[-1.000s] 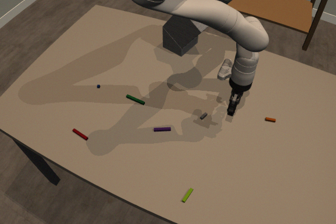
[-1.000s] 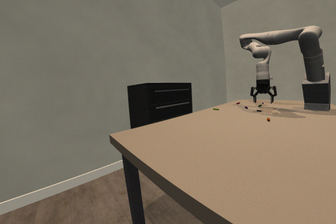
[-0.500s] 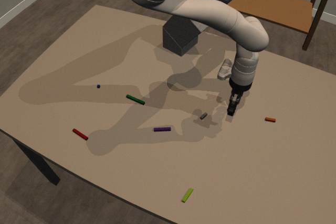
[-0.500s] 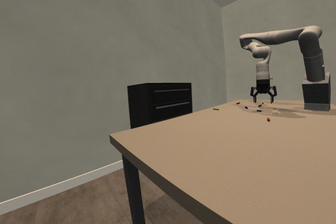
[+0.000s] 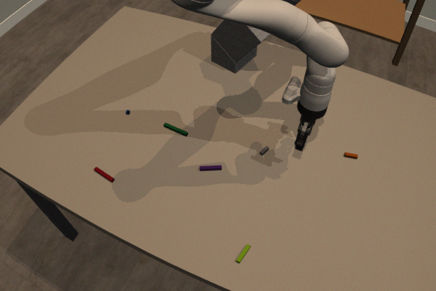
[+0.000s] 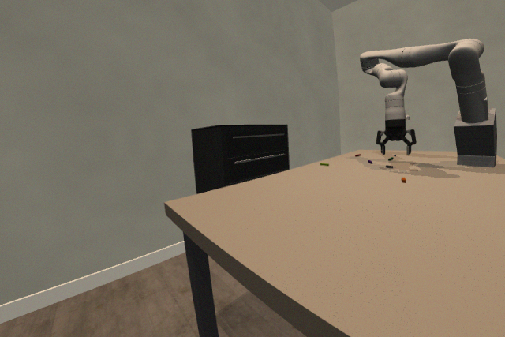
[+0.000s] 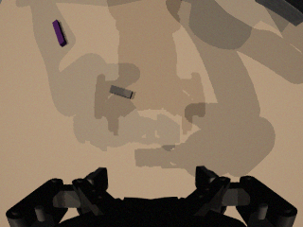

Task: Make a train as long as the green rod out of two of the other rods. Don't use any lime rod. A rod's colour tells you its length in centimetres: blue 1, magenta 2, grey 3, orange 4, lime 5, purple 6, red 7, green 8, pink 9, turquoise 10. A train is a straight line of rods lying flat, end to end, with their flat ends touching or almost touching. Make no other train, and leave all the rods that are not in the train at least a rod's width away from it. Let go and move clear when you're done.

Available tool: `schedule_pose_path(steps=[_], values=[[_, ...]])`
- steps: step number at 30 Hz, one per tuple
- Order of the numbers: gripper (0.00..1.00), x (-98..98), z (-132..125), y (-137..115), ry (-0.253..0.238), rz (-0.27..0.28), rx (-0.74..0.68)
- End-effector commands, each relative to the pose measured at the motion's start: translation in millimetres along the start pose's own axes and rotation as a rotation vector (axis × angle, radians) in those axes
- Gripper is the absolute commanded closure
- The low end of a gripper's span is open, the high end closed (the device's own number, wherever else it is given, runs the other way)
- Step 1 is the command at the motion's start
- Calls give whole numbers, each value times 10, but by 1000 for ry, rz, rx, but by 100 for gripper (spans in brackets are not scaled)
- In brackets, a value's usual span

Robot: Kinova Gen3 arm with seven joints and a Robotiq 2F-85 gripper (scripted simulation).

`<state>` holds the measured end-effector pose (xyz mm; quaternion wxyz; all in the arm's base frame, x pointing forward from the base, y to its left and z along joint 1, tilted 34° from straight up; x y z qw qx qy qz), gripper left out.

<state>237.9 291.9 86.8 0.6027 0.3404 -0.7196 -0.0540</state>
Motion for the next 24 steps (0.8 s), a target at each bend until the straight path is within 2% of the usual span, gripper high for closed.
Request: schedule_pose_path(steps=[1, 13, 18, 24], values=[[0, 2, -5, -5, -1, 0, 2], [0, -24, -125, -252, 7, -17, 151], [0, -35, -234, -572, 8, -27, 315], [0, -27, -334, -1073, 3, -23, 532]])
Point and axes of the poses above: the point where the finger pads meet when closed, its own x axis back along the fingers, its own z axis across the jaws, y = z × x, the point moved 4 cm from there along x, back along the fingers, and after that the axes turned 15 degrees about x, right-handed, at the moved point
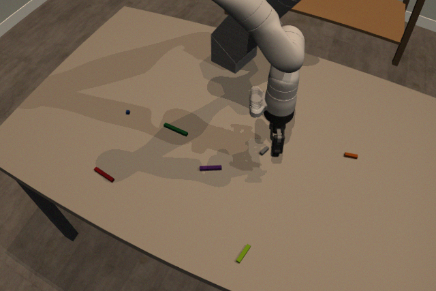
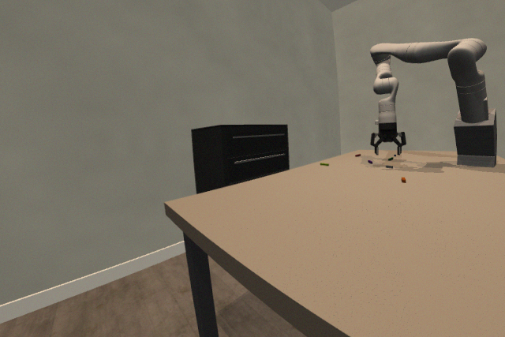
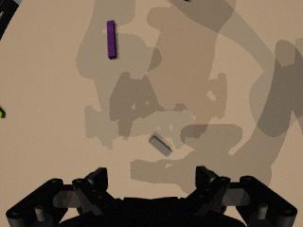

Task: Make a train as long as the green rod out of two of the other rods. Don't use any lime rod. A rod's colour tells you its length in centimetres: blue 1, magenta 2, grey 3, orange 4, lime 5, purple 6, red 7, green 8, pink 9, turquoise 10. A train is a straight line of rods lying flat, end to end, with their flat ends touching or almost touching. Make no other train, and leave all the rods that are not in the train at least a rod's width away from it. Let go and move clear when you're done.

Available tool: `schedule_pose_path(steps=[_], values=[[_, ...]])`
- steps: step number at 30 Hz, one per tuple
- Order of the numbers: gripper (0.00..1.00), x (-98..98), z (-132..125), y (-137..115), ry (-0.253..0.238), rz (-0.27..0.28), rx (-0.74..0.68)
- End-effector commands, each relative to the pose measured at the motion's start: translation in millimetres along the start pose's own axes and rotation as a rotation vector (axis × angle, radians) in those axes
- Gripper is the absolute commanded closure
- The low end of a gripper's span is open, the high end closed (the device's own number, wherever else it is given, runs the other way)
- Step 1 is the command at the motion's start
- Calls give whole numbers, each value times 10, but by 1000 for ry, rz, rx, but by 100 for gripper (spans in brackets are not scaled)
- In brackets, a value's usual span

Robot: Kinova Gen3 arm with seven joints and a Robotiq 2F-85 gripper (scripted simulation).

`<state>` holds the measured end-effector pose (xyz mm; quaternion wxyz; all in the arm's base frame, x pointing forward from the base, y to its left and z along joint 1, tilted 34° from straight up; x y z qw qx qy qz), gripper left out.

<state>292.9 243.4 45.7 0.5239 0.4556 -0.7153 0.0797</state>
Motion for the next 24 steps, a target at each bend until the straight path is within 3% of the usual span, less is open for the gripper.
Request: schedule_pose_path(steps=[1, 13, 24], values=[[0, 75, 16, -343, 8, -8, 167], [0, 116, 195, -869, 11, 16, 375], [0, 122, 221, -933, 13, 20, 399]])
Point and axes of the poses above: the point where the finger pads meet when closed, its own x axis back along the fingers, its own z axis across the jaws, y = z × x, the point moved 4 cm from there along x, back along the fingers, and after that the axes turned 15 degrees about x, right-handed, at the moved point
